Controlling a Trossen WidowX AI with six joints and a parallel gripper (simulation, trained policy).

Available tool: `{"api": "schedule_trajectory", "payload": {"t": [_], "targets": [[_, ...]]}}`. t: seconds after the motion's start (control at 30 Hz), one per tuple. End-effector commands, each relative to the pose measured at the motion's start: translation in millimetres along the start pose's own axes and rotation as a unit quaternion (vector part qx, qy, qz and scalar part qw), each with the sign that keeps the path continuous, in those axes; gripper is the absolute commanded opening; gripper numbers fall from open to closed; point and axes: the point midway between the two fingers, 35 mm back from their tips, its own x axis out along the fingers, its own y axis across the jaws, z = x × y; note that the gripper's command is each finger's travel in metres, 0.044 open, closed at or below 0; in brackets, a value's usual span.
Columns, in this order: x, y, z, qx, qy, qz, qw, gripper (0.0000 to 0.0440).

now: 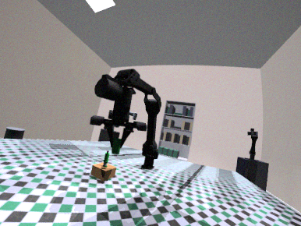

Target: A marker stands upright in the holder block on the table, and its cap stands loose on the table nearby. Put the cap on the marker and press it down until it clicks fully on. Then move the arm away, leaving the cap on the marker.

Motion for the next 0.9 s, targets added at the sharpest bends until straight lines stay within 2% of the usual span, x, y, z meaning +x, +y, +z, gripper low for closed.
{"api": "schedule_trajectory", "payload": {"t": [0.0,0.4,0.87], "targets": [[-4.7,2.2,13.3,0.010,0.003,-0.002,1.000,0.0043],[-9.7,17.1,54.1,0.057,0.008,-0.004,0.998,0.0014],[7.9,20.2,61.9,0.076,0.009,-0.017,0.997,0.0000]]}}
